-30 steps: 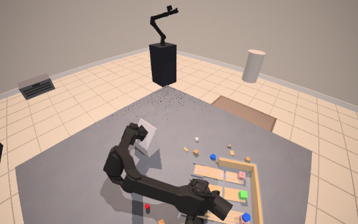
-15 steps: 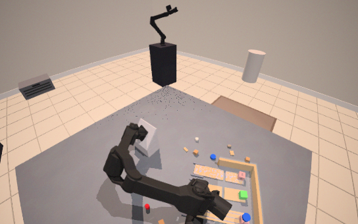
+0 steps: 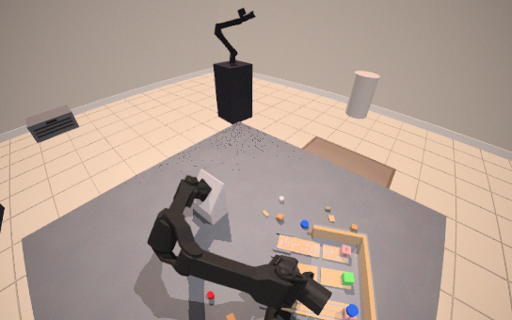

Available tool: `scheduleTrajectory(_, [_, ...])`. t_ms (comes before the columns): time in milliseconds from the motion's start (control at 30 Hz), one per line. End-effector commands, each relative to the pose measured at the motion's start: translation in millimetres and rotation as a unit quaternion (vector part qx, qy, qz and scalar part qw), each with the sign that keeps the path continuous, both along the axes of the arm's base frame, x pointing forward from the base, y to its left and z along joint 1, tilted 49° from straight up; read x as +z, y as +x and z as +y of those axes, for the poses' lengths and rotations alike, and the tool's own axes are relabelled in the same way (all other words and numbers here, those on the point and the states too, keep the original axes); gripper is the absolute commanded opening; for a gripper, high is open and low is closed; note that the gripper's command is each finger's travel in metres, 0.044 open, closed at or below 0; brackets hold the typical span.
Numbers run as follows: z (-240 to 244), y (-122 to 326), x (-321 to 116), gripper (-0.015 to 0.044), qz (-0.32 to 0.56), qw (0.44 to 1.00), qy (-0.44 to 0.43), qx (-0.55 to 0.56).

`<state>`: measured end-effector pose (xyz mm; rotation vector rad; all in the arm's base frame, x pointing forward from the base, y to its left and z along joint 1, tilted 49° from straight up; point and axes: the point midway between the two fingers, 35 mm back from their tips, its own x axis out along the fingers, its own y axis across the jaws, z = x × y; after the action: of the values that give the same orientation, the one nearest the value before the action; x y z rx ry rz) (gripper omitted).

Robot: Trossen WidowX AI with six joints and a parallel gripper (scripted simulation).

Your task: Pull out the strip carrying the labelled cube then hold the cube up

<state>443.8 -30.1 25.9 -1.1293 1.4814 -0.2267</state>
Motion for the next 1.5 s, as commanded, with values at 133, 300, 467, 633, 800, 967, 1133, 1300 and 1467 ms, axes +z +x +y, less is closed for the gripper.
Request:
scheduleTrajectory(133, [-1.3,0.4,-1.2,0.0,0.001,1.0,-0.001,0.001])
scheduleTrajectory(300, [-1.7,0.6,-1.5,0.0,0.001,1.0,-0.001,0.001])
scheduleTrajectory(467, [-2.1,0.9,-1.7,0.0,0.001,1.0,-0.001,0.001])
scheduleTrajectory(633, [-2.5,1.2,-2.0,0.0,0.001,1.0,-0.001,0.001])
scheduleTrajectory(800, [-2.8,1.5,-2.3,0.0,0.001,1.0,-0.001,0.001])
scheduleTrajectory(967, [-3.2,1.8,-2.5,0.0,0.001,1.0,-0.001,0.001])
scheduleTrajectory(1133, [-3.6,2.1,-2.8,0.0,0.001,1.0,-0.001,0.001])
scheduleTrajectory(1300, [-3.9,2.3,-3.0,0.0,0.001,1.0,-0.001,0.001])
scheduleTrajectory(1467, [-6.7,-3.0,-1.3,0.0,0.001,1.0,-0.001,0.001])
